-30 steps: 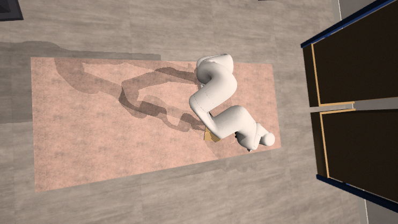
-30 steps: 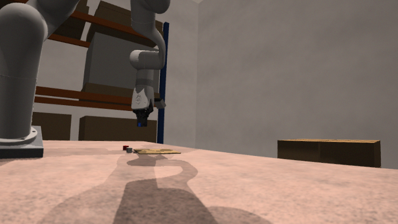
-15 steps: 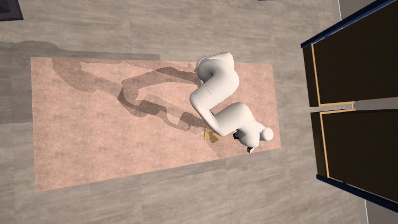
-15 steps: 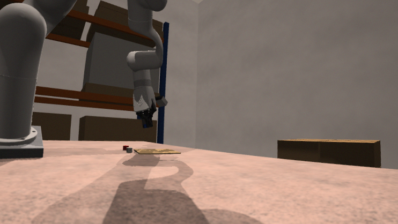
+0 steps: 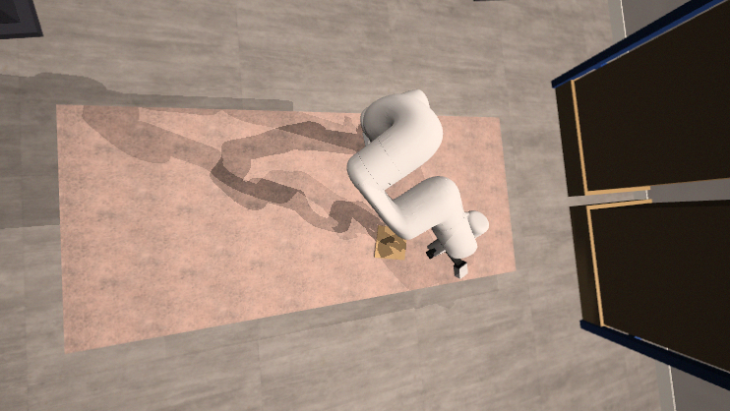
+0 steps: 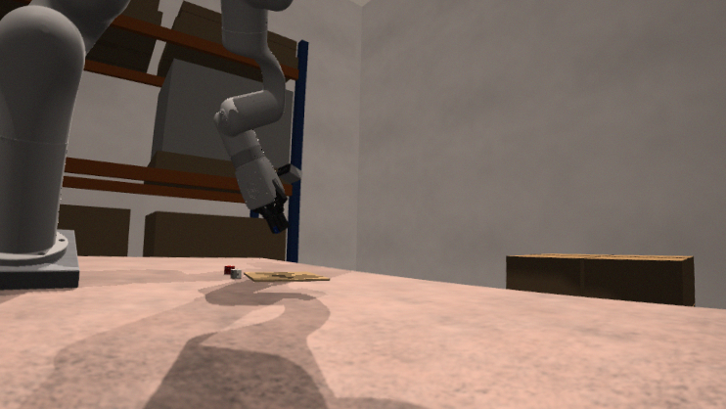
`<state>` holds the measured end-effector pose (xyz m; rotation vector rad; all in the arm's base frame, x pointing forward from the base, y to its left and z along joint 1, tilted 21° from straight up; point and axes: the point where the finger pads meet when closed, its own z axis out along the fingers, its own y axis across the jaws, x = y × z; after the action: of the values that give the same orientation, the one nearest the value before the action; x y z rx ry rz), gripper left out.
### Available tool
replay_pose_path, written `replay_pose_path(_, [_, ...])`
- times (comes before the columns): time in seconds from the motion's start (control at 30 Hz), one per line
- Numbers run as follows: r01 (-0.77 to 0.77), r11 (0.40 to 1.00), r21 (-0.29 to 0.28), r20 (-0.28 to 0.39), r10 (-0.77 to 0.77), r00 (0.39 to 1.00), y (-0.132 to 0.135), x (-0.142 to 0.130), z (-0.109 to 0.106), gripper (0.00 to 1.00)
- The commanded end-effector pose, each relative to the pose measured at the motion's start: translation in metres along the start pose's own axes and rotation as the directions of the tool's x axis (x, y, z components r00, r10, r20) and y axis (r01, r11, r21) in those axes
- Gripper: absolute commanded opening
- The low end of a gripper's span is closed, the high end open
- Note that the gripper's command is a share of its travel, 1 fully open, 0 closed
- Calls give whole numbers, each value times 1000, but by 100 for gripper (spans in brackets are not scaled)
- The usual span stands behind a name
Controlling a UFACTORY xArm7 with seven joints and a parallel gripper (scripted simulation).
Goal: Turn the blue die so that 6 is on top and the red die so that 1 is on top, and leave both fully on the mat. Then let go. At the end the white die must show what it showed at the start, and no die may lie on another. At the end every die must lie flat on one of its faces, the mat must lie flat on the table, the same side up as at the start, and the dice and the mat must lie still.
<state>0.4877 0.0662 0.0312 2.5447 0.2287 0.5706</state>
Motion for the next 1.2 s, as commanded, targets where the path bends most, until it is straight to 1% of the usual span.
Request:
replay_pose_path(0.0, [-26,1000,6,-176,27,984,-2,4,-4,11])
replay_pose_path(0.03, [-26,1000,10,-186,27,982,-2,4,-4,11])
replay_pose_path(0.07, [-26,999,24,-218,30,975,-5,2,-6,11])
replay_pose_path(0.17, [-25,999,28,-226,31,974,-5,2,-6,11])
replay_pose_path(0.27, [-12,996,94,-315,41,948,-15,-7,-13,11])
replay_pose_path(0.3, [-11,995,94,-316,41,948,-15,-7,-13,11])
replay_pose_path(0.37, [3,990,138,-354,46,934,-21,-15,-18,11])
replay_pose_path(0.43, [17,985,174,-377,51,925,-26,-22,-21,11])
replay_pose_path(0.57, [34,976,216,-396,55,916,-32,-31,-25,11])
replay_pose_path(0.93, [38,974,223,-399,56,915,-33,-34,-24,11])
replay_pose_path(1.17, [38,974,223,-399,56,915,-36,-41,-11,11])
